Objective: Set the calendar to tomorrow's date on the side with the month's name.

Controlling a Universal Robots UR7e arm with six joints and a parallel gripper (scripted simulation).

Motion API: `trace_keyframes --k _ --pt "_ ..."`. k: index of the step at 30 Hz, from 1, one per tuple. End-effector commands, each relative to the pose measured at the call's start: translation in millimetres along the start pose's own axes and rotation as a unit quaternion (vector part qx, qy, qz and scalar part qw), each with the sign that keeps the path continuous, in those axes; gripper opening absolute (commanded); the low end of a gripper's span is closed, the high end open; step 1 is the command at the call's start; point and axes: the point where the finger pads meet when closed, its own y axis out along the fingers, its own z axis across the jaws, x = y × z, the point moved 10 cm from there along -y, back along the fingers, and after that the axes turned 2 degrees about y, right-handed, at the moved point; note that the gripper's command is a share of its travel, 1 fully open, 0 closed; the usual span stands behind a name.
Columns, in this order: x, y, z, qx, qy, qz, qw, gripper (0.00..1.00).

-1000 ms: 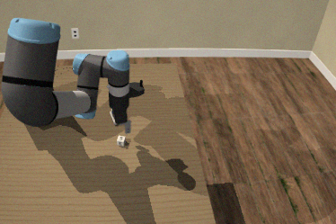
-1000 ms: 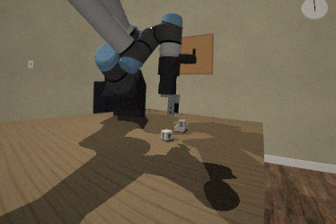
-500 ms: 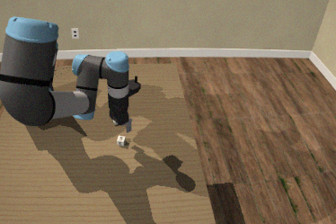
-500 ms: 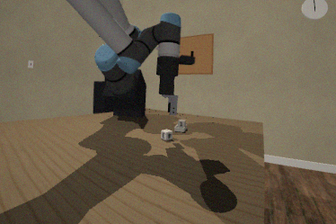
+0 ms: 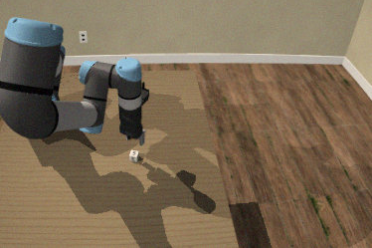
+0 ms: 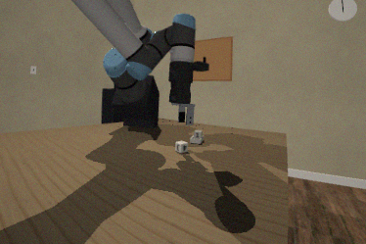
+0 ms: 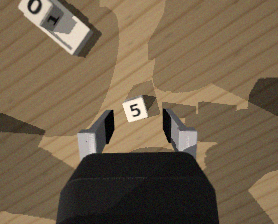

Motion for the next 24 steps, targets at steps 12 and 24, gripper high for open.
trace_keyframes --k 12,24 --pt "4.8 0.4 -4.9 0.004 -0.11 0.004 0.994 1.0" --pt "5.9 0.5 -5.9 0.004 -0.135 0.004 0.991 1.0"
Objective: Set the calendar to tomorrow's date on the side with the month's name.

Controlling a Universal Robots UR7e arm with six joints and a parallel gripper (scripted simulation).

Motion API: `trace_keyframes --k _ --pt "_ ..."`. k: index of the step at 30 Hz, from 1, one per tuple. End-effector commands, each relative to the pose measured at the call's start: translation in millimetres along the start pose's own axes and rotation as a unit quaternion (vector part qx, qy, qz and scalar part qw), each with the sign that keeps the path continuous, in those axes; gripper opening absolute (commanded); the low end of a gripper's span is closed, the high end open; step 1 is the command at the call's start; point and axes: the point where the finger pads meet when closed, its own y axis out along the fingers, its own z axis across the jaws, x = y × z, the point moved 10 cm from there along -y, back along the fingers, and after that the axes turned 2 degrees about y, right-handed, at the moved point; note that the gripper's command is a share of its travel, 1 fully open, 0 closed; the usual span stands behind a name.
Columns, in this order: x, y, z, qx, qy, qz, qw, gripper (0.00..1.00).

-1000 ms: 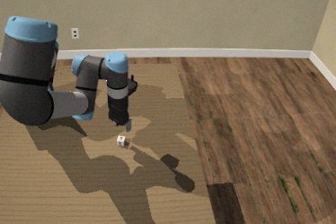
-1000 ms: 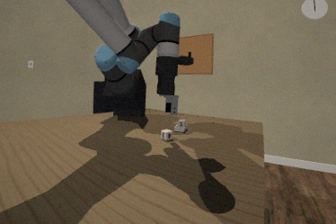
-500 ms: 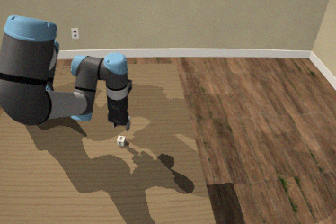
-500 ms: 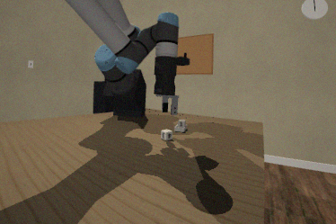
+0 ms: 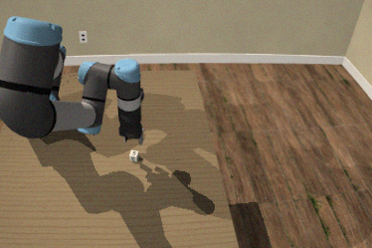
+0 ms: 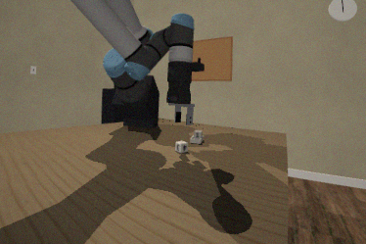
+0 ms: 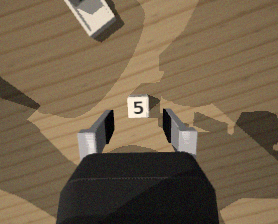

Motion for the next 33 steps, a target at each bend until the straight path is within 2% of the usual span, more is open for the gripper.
trace_keyframes --k 1,8,9,33 --pt "0.3 -0.1 -0.3 0.001 -0.007 0.0 1.0 1.0" --pt "0.4 -0.1 -0.4 0.001 -0.009 0.0 1.0 1.0" --pt "0.4 -0.1 -0.4 0.001 -0.009 0.0 1.0 0.87" --pt "0.4 -0.1 -0.4 0.001 -0.009 0.0 1.0 0.87"
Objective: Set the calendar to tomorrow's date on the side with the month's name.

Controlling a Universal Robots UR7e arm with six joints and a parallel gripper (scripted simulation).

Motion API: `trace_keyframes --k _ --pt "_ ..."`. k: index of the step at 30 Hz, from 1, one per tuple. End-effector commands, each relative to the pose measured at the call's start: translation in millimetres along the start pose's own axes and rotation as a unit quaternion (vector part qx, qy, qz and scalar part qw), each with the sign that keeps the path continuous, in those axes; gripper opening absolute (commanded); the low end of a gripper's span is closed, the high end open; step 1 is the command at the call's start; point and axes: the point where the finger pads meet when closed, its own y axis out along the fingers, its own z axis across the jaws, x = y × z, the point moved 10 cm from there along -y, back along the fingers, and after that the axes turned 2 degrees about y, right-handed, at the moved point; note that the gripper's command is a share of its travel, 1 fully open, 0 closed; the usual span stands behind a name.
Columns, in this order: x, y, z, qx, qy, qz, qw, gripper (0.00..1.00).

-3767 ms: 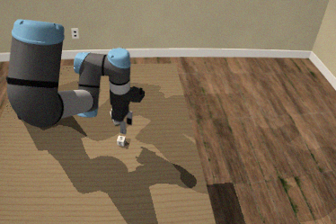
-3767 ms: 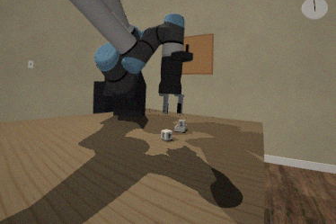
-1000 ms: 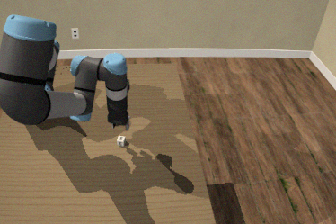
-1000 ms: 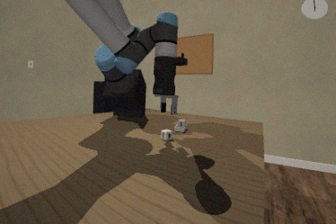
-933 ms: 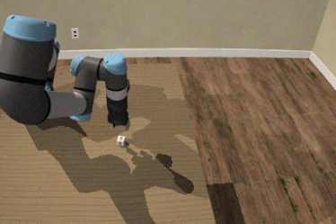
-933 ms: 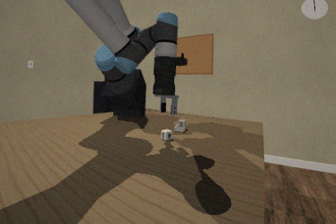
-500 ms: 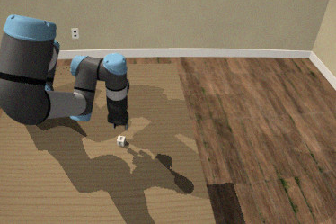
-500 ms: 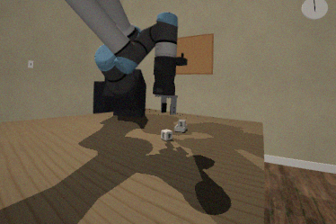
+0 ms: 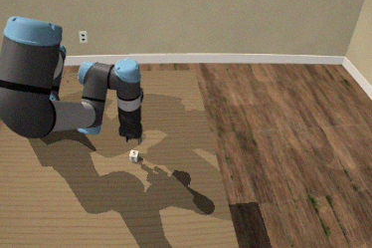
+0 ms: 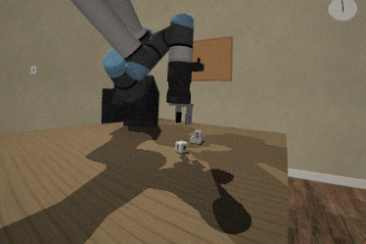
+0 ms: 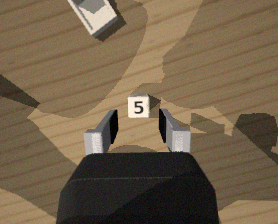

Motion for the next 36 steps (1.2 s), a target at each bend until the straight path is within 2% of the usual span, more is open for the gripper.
trace_keyframes --k 1,20,36 --pt "0 -0.2 0 0.0 0.0 0.0 1.0 0.87" --pt "0 1.1 0 0.0 0.0 0.0 1.0 0.87" --pt "0 14.2 0 0.0 0.0 0.0 1.0 0.87"
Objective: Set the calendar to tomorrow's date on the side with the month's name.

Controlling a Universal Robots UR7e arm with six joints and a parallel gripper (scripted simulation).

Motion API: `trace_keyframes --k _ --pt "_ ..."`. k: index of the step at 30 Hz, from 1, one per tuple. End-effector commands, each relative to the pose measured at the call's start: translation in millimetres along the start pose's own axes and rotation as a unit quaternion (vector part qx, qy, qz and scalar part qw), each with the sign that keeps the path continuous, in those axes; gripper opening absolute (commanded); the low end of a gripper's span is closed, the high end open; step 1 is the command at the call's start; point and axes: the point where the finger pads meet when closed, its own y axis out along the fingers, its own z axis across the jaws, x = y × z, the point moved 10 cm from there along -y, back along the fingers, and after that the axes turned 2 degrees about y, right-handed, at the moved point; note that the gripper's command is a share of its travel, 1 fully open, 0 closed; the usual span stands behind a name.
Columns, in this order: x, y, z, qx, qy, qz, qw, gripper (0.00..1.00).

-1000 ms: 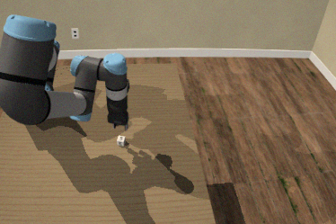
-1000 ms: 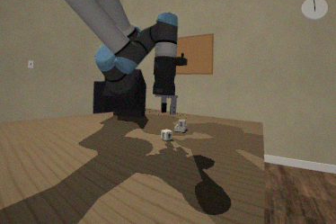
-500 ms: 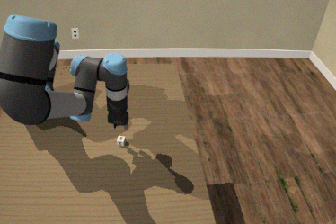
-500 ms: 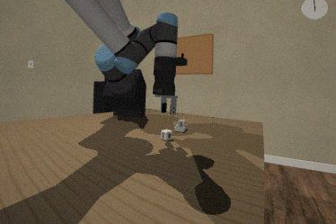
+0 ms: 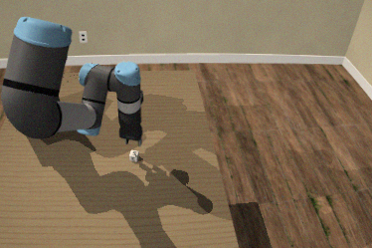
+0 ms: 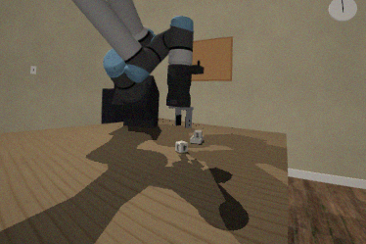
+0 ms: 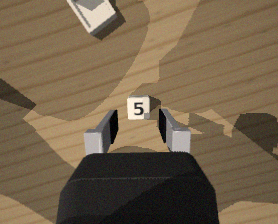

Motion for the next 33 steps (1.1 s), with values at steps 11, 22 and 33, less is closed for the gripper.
trace_keyframes --k 11,22,33 --pt "0 20.9 0 0.001 0.0 0.0 1.0 0.87" --pt "1 36.1 0 0.001 0.0 0.0 1.0 0.87" --pt "1 43.6 0 0.001 0.0 0.0 1.0 0.87"
